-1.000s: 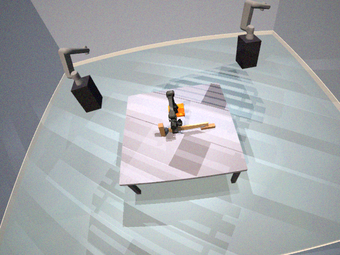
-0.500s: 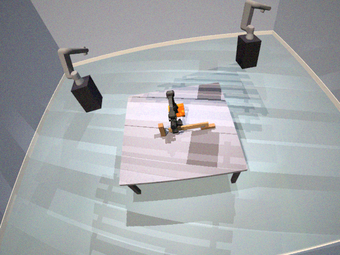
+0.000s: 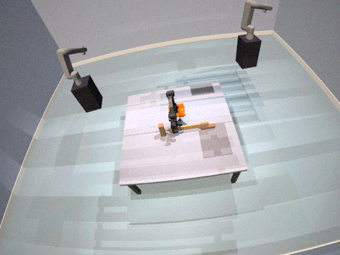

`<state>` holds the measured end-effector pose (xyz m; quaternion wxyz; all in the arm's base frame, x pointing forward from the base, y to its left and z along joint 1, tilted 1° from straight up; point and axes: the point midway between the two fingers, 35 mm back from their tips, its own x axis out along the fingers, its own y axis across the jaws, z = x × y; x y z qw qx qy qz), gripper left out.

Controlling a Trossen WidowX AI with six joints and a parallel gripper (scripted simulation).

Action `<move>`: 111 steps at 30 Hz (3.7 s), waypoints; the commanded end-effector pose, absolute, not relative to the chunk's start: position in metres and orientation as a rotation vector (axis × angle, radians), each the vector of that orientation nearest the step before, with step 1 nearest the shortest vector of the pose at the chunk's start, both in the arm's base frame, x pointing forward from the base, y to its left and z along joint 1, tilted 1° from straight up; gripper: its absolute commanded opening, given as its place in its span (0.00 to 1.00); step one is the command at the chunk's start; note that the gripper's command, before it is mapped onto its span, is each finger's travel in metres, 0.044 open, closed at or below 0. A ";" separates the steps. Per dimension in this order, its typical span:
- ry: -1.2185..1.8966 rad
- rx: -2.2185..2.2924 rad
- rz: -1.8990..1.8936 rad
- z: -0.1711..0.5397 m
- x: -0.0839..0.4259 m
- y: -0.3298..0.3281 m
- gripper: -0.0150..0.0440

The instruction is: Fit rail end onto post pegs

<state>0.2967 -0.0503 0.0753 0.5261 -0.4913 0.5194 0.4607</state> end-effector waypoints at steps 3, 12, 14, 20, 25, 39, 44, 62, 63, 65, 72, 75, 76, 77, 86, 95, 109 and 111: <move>1.240 -1.174 1.099 0.077 0.297 -0.050 0.25; 1.240 -1.174 1.099 0.075 0.296 -0.050 0.25; 1.240 -1.174 1.099 0.075 0.296 -0.050 0.25; 1.240 -1.174 1.099 0.075 0.296 -0.050 0.25; 1.240 -1.174 1.099 0.076 0.296 -0.050 0.25; 1.240 -1.174 1.099 0.076 0.296 -0.052 0.25; 1.240 -1.174 1.099 0.076 0.296 -0.053 0.25; 1.240 -1.175 1.099 0.076 0.296 -0.059 0.25; 1.240 -1.175 1.099 0.076 0.296 -0.059 0.25; 1.241 -1.175 1.099 0.076 0.296 -0.060 0.25; 1.241 -1.175 1.099 0.077 0.295 -0.062 0.25; 1.241 -1.175 1.098 0.077 0.295 -0.063 0.25; 1.241 -1.175 1.098 0.077 0.295 -0.063 0.25; 1.241 -1.175 1.098 0.077 0.295 -0.064 0.25; 1.241 -1.175 1.098 0.077 0.295 -0.066 0.25; 1.241 -1.175 1.098 0.076 0.295 -0.069 0.25; 1.241 -1.176 1.098 0.077 0.295 -0.073 0.25; 1.241 -1.176 1.098 0.077 0.295 -0.074 0.25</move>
